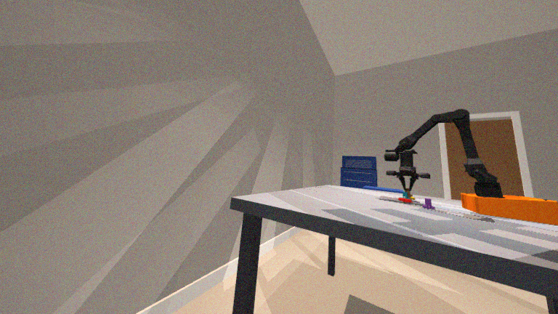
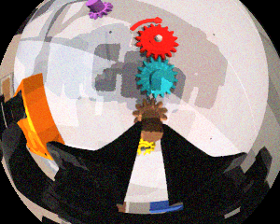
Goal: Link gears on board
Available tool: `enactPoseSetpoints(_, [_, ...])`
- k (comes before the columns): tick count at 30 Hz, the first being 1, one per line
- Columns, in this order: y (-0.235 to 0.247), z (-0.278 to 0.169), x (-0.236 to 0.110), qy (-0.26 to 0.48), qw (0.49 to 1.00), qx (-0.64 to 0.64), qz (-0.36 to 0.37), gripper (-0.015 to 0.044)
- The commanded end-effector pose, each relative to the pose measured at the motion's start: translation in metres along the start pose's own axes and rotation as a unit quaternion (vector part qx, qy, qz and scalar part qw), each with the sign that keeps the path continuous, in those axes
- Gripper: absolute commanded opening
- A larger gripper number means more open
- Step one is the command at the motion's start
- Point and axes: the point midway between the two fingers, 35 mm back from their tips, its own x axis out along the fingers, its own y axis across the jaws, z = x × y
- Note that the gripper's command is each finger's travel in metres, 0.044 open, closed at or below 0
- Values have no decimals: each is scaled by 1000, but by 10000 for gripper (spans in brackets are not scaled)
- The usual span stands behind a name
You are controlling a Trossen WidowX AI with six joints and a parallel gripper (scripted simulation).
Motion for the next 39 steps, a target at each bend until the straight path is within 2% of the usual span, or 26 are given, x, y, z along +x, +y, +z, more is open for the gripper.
enactPoseSetpoints(1, [2,1,10,-2,999,50,6,0])
enactPoseSetpoints(11, [3,0,11,-1,987,158,6,0])
enactPoseSetpoints(17, [2,0,13,-2,993,115,6,0])
enactPoseSetpoints(32, [3,0,15,-3,997,-83,6,0])
enactPoseSetpoints(39, [2,0,16,-3,997,-72,6,0])
